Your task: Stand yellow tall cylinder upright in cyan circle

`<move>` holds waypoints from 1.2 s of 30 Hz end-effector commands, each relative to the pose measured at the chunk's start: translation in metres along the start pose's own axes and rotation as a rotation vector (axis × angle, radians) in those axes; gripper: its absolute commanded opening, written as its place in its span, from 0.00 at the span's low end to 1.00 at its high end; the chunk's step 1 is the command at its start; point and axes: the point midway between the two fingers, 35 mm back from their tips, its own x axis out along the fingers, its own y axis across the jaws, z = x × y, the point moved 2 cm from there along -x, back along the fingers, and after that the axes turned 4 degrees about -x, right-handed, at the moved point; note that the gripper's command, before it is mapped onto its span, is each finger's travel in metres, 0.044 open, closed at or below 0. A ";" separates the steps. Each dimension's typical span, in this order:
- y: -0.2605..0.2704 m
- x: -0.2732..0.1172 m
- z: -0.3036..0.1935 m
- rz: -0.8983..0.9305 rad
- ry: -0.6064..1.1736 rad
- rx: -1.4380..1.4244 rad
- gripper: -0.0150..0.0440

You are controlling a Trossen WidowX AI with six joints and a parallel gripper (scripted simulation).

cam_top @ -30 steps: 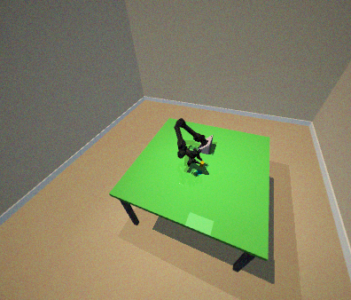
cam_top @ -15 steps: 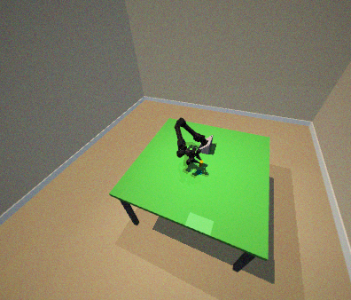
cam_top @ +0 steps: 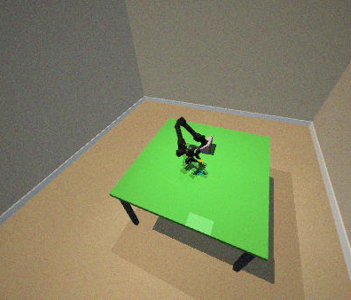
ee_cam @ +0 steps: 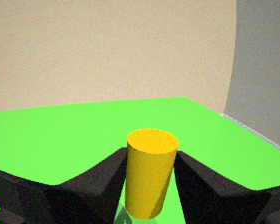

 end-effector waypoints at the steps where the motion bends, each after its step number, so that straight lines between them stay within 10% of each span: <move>1: 0.001 -0.003 0.000 -0.015 -0.025 -0.017 0.43; 36: 0.006 0.007 -0.086 -0.014 -0.022 -0.019 0.43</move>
